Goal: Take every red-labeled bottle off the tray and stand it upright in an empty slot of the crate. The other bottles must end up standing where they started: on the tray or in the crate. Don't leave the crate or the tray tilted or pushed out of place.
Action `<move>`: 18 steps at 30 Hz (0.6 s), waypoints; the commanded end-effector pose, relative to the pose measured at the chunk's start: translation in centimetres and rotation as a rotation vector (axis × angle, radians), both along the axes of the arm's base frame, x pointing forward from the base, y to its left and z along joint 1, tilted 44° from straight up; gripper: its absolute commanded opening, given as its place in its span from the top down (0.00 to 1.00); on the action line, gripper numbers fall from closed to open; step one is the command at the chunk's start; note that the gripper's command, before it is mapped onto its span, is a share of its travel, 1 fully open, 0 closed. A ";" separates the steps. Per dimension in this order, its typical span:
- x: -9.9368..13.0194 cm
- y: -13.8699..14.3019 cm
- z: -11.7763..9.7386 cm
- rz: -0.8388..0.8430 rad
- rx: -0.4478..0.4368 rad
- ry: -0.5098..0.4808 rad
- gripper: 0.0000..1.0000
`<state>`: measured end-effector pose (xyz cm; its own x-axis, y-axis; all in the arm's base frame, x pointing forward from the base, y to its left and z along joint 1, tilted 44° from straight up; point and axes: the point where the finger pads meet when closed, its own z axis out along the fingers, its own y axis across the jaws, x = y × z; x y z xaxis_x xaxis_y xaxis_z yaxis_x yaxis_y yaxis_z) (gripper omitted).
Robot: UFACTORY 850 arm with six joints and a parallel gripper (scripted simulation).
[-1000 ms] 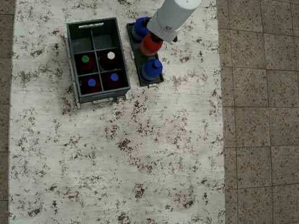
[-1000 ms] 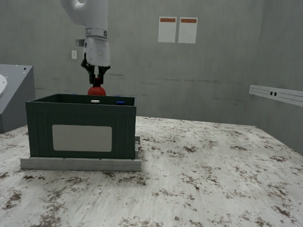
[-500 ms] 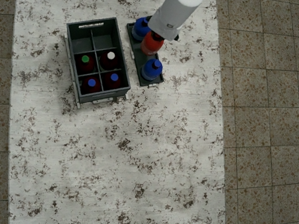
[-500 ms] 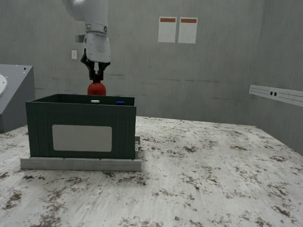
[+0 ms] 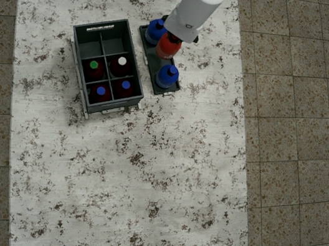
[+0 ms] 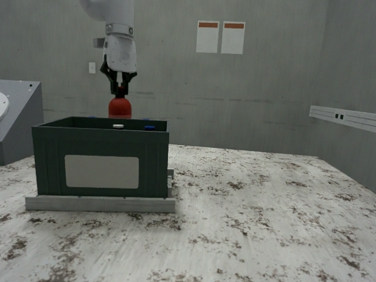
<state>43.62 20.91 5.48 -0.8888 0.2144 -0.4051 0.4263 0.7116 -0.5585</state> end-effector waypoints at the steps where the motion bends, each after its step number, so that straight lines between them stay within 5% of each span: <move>1: -0.1 0.5 0.5 0.001 0.001 -0.001 1.00; 18: -0.4 1.7 1.8 0.001 0.001 -0.001 1.00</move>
<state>43.28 22.20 6.88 -0.8887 0.2144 -0.4052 0.4263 0.7116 -0.5585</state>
